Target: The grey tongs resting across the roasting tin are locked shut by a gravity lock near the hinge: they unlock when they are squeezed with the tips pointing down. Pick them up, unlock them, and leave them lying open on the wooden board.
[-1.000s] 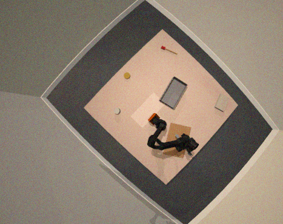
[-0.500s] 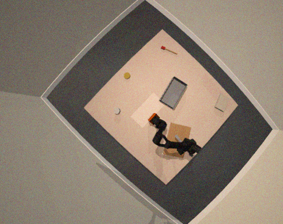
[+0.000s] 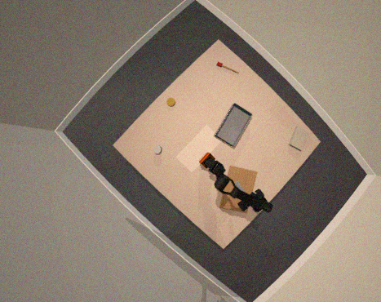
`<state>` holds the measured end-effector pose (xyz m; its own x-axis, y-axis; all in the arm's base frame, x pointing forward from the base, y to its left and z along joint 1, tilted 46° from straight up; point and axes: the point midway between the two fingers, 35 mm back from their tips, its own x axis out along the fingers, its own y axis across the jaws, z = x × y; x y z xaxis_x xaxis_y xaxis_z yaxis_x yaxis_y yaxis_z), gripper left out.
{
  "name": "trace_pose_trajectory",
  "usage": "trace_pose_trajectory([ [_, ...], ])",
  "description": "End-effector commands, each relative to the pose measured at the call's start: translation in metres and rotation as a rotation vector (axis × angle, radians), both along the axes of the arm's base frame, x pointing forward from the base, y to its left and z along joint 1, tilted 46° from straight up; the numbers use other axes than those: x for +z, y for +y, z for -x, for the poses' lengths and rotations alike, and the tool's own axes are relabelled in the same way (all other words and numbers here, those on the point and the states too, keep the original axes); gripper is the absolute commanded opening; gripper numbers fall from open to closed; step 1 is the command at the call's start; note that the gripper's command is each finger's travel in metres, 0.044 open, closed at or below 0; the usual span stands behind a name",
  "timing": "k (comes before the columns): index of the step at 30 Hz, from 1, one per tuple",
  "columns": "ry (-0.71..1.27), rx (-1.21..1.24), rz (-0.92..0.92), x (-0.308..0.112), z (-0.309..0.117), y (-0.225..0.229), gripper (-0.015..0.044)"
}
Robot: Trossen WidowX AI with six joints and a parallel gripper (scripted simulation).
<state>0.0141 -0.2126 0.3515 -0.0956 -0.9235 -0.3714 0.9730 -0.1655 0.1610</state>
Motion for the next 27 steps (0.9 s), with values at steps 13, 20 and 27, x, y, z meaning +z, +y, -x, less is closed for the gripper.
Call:
trace_pose_trajectory([
  [13, -0.159, 0.021, -0.223, -0.001, 0.006, 0.012, -0.0150],
  [20, -0.268, 0.020, -0.321, -0.001, 0.006, 0.020, -0.0150],
  [27, -0.312, 0.019, -0.353, 0.000, 0.006, 0.023, -0.0150],
])
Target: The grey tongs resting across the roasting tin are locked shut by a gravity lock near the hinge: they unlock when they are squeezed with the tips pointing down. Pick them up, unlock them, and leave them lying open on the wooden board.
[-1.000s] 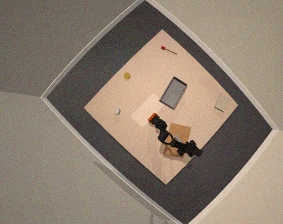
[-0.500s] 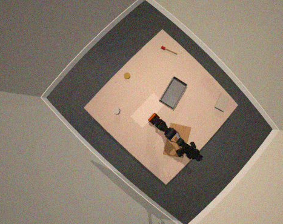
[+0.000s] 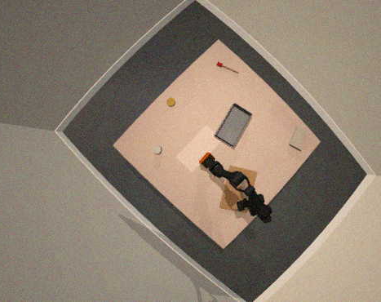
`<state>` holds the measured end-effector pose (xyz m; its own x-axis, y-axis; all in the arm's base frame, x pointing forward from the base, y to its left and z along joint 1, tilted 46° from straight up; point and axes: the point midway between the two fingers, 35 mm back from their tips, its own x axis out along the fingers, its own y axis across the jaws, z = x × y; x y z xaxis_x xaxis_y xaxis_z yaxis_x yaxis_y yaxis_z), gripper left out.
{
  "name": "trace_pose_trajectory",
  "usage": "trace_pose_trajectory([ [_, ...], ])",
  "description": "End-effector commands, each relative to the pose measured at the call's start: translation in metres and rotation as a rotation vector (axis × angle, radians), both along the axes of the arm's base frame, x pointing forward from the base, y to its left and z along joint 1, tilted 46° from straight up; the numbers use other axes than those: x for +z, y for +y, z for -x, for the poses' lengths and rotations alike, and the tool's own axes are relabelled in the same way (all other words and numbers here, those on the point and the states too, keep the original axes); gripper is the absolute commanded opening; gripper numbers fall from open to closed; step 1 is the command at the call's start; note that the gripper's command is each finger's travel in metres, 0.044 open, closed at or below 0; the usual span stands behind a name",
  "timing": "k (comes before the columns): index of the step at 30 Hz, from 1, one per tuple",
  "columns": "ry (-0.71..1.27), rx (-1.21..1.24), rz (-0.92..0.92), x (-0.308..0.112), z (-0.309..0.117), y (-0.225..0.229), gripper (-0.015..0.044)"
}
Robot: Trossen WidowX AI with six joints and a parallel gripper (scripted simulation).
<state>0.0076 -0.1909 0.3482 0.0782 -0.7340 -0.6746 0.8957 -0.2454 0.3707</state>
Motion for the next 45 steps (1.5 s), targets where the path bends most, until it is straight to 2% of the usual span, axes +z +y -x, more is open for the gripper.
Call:
trace_pose_trajectory([
  [1, -0.013, -0.002, 0.003, 0.003, -0.001, 0.002, -0.0150],
  [45, -0.012, -0.002, 0.002, -0.036, -0.004, -0.050, -0.0150],
])
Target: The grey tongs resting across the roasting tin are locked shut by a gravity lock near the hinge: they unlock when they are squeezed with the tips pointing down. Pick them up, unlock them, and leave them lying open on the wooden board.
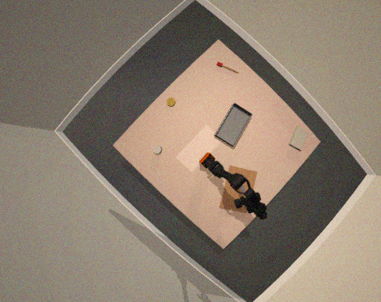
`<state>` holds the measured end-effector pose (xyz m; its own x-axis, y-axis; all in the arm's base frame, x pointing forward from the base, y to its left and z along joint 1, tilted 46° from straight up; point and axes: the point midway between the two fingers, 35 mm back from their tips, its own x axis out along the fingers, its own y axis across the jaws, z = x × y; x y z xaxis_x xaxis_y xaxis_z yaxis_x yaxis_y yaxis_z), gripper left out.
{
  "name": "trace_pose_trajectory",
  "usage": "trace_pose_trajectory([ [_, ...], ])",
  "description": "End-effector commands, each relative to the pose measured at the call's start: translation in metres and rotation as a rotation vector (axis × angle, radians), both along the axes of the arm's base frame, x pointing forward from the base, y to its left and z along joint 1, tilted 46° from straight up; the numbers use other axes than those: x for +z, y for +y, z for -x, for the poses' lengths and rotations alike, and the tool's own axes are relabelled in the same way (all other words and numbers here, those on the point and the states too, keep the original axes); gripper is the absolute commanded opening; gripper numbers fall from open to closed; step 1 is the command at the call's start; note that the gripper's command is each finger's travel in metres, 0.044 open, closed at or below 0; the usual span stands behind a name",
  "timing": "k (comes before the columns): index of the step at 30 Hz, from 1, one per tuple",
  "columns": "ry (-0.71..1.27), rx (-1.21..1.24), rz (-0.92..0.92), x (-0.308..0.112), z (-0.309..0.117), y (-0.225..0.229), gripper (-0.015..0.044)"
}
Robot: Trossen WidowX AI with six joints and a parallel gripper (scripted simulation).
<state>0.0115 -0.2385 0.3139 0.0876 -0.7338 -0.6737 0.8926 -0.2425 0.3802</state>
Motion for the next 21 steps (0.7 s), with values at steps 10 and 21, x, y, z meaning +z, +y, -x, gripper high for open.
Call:
trace_pose_trajectory([
  [10, -0.001, -0.005, 0.002, -0.014, -0.002, -0.014, -0.0150],
  [21, 0.000, -0.005, 0.001, -0.028, -0.004, -0.025, -0.0150],
])
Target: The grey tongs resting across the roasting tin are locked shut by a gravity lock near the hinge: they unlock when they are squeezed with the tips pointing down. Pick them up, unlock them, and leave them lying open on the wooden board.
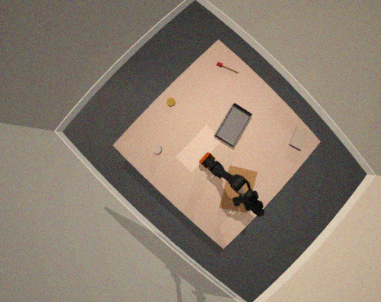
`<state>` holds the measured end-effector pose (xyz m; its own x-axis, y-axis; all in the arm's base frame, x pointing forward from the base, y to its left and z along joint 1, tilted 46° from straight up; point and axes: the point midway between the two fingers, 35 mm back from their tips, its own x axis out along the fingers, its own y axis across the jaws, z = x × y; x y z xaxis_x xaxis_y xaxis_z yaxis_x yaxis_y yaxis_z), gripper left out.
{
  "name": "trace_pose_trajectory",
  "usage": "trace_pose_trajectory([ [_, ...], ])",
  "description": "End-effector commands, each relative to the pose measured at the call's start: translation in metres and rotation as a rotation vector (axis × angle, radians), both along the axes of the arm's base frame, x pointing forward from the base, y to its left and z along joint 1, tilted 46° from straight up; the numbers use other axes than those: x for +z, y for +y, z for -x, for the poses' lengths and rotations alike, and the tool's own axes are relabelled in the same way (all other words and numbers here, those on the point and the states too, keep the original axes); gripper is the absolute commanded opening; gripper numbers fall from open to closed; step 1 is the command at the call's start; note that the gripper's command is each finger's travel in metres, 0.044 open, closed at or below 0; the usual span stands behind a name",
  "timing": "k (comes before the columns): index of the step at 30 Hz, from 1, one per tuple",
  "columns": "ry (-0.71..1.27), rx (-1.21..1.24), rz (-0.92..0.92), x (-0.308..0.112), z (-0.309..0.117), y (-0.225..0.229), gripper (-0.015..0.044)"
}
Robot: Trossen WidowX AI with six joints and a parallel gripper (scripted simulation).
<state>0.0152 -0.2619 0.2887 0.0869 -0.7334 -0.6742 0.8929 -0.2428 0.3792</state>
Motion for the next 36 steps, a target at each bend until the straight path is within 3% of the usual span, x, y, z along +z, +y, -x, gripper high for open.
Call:
trace_pose_trajectory([
  [1, -0.001, -0.005, 0.002, -0.004, 0.000, -0.003, -0.0150],
  [13, -0.001, -0.005, 0.002, -0.015, -0.002, -0.011, -0.0150],
  [36, 0.000, 0.001, -0.002, -0.015, -0.003, -0.010, 0.0440],
])
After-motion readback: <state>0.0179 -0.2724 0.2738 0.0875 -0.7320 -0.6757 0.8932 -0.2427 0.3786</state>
